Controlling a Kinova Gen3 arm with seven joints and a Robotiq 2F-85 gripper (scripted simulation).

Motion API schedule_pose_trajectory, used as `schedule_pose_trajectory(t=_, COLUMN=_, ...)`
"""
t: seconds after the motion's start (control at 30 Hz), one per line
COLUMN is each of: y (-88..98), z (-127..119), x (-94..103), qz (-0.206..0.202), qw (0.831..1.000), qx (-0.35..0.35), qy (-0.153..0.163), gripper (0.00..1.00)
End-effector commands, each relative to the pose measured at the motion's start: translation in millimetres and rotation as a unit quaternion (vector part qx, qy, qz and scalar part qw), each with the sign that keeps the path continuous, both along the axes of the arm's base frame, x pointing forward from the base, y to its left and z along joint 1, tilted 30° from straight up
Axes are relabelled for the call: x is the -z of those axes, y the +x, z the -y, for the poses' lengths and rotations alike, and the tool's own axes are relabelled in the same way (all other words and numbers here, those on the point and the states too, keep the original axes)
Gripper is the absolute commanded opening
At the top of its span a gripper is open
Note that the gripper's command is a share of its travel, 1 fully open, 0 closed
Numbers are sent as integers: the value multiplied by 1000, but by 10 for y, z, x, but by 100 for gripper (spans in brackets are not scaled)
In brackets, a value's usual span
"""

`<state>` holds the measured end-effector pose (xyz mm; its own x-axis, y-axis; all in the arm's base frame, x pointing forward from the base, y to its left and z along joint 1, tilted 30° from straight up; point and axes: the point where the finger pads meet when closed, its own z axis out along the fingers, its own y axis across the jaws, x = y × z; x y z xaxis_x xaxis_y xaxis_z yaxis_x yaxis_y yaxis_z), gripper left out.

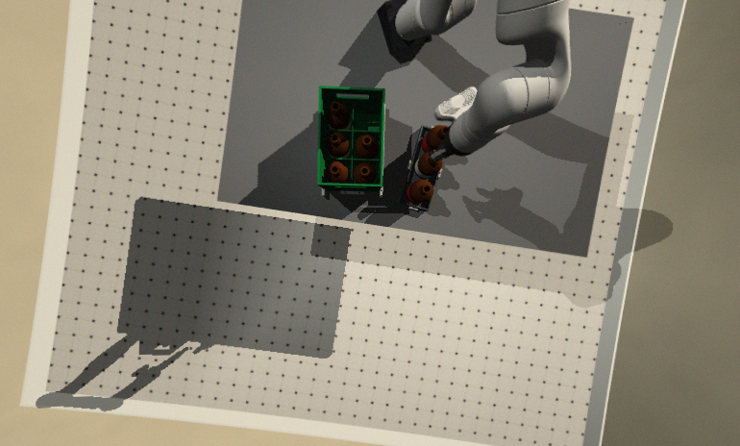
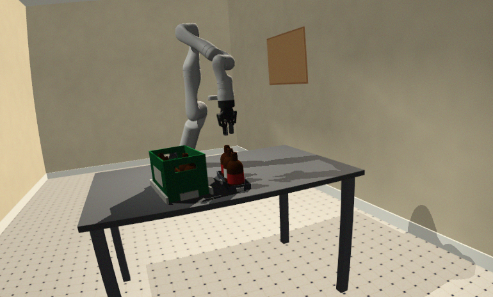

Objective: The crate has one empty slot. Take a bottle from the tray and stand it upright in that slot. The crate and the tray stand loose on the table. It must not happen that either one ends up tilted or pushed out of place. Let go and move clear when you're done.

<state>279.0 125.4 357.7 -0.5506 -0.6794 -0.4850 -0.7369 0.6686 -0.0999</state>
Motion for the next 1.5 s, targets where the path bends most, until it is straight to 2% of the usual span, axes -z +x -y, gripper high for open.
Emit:
schedule_pose_trajectory(t=0.0, y=1, z=0, x=-4, qz=0, qw=1000, qx=0, qy=0, gripper=64)
schedule_pose_trajectory(t=0.9, y=5, z=-3, x=4, qz=0, qw=1000, qx=0, qy=0, gripper=64)
schedule_pose_trajectory(t=1.47, y=55, z=-43, x=115, qz=1, qw=1000, qx=0, qy=0, gripper=64)
